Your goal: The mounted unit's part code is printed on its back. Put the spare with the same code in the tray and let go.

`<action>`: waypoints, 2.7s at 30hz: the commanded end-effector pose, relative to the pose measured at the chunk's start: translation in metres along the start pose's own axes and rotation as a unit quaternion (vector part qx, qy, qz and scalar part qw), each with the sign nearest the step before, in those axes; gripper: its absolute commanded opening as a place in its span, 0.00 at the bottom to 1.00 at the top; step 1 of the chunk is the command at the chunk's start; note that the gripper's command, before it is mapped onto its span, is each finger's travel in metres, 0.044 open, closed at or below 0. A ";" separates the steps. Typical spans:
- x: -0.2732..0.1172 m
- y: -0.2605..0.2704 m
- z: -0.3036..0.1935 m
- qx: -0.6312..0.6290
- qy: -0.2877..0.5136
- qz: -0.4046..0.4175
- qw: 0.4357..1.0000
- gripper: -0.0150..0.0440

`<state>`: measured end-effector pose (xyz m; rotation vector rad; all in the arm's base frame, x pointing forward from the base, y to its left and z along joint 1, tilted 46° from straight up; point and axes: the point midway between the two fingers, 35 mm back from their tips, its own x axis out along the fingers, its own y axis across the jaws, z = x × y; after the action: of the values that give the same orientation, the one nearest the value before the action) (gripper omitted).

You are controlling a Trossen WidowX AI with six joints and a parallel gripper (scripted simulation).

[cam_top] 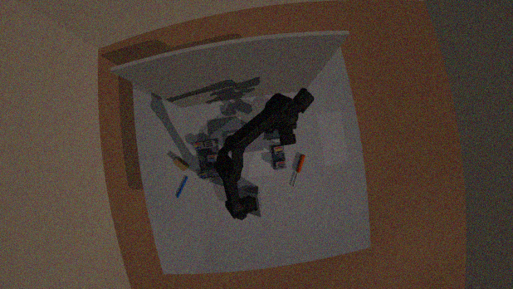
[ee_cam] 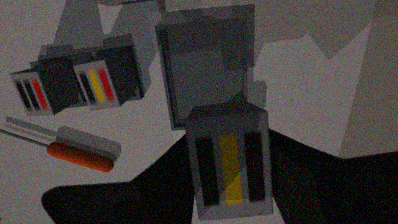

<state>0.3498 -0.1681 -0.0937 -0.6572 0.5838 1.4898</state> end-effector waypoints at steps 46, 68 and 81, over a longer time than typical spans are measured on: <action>0.043 0.001 0.001 0.003 -0.004 0.001 1.000 0.25; 0.061 0.002 0.002 0.003 -0.005 0.001 1.000 0.25; 0.071 0.004 0.004 0.003 -0.006 0.001 1.000 0.25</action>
<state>0.3490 -0.1199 -0.1391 -0.6554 0.5791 1.4900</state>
